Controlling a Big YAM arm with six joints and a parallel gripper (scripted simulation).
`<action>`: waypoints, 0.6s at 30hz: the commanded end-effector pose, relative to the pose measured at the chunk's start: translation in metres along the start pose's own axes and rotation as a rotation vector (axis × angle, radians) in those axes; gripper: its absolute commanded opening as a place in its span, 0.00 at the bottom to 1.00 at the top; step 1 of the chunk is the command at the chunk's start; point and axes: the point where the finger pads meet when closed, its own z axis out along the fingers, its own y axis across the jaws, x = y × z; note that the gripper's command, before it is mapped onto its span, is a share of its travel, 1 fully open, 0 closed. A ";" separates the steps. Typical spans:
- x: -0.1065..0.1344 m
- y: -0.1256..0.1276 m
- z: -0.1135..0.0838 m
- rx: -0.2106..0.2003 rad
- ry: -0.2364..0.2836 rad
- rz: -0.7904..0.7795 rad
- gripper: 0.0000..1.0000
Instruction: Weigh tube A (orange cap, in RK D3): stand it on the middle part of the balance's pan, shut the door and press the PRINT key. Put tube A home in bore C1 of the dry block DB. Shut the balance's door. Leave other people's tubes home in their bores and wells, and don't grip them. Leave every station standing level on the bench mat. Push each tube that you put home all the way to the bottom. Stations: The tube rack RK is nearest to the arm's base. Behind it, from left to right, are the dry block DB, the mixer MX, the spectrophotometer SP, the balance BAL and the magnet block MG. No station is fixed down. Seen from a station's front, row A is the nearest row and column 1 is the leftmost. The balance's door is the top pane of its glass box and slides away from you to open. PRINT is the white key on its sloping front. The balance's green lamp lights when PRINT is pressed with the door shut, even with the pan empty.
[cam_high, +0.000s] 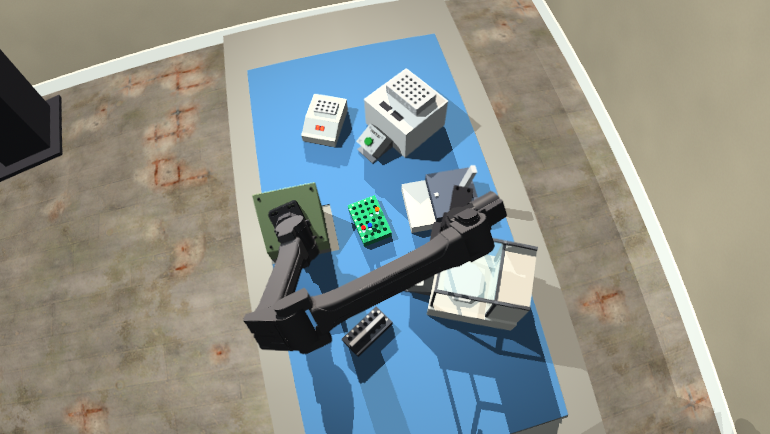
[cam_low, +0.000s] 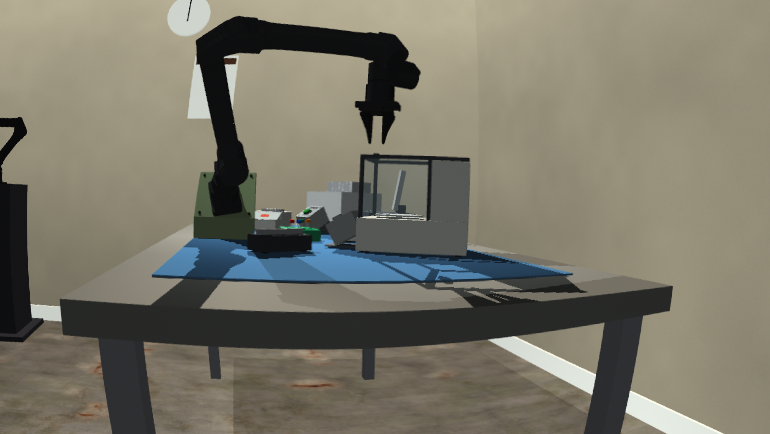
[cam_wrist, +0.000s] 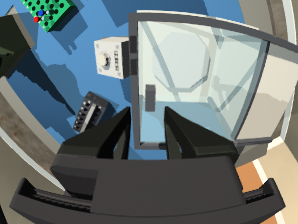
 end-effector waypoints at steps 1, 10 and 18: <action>0.016 -0.017 -0.014 0.023 -0.021 0.055 0.30; 0.016 -0.018 -0.015 0.024 -0.022 0.053 0.30; 0.016 -0.018 -0.015 0.025 -0.023 0.054 0.30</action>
